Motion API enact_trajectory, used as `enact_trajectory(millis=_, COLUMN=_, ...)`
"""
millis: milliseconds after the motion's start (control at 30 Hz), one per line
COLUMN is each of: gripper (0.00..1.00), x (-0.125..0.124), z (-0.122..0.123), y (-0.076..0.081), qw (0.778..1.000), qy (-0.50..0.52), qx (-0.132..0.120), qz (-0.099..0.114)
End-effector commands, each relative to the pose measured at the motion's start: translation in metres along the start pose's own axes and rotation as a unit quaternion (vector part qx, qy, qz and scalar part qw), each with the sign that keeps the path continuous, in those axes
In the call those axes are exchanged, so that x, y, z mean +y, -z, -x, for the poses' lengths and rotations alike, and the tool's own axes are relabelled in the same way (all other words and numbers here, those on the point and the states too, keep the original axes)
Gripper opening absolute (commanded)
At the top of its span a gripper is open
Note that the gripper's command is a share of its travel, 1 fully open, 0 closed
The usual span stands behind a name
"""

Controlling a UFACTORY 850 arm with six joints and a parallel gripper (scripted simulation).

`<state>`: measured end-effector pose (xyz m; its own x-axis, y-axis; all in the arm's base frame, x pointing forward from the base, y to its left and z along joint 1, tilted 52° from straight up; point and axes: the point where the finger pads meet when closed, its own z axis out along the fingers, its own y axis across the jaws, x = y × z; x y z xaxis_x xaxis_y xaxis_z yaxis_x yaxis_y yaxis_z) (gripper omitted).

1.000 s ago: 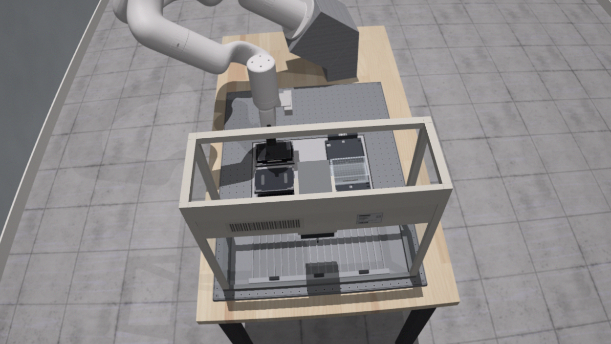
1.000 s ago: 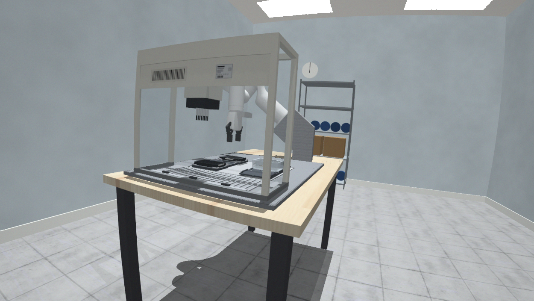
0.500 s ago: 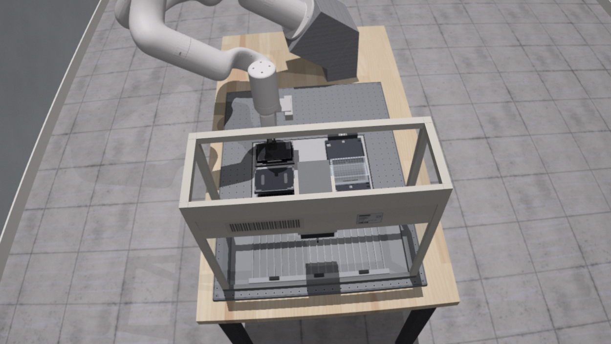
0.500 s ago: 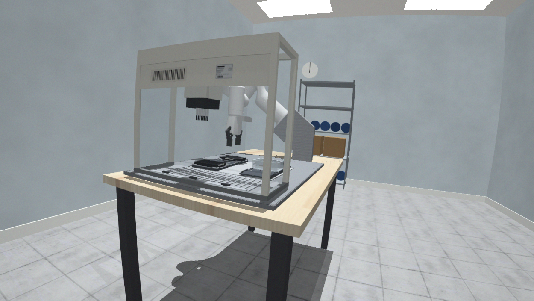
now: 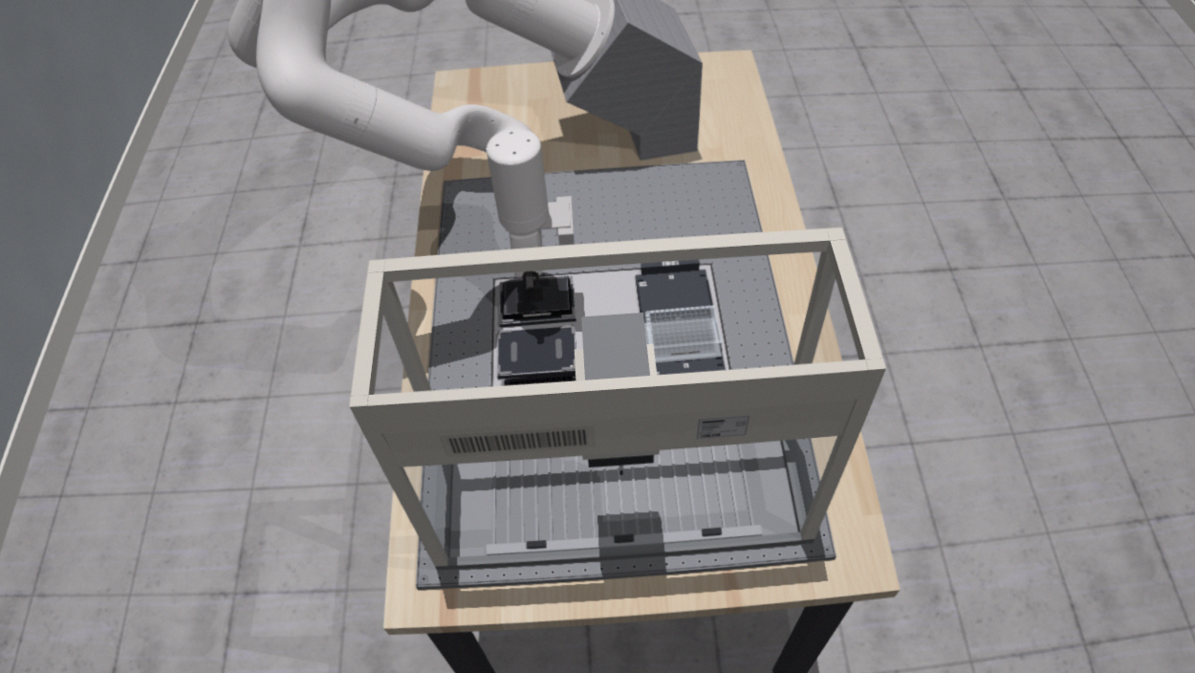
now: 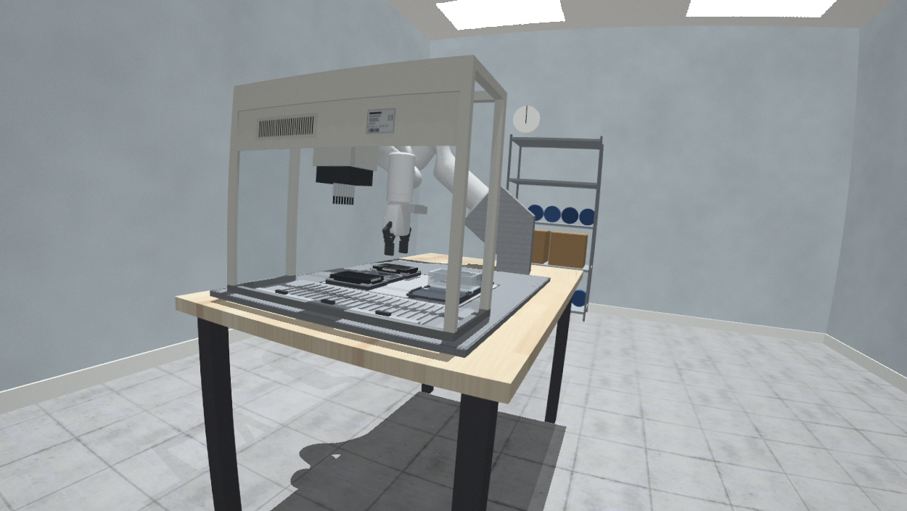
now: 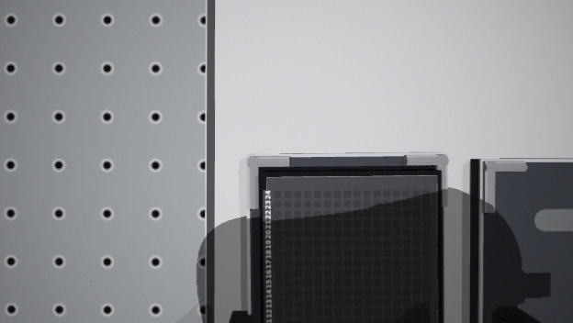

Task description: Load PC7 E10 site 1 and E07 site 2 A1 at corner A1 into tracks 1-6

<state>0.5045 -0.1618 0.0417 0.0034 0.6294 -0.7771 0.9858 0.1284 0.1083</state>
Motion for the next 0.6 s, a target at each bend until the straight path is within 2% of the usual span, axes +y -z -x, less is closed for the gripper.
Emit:
enact_trajectory(millis=0, gripper=1.0, x=0.001, z=0.0, y=-0.004, qw=1.0, qy=0.0, qx=0.0, qz=0.001)
enact_trajectory(millis=433, gripper=1.0, x=0.001, z=0.0, y=-0.026, qw=1.0, qy=0.0, qx=0.0, qz=0.001)
enact_trajectory(millis=567, gripper=1.0, x=0.001, z=0.0, y=-0.026, qw=1.0, qy=0.0, qx=0.0, qz=0.001)
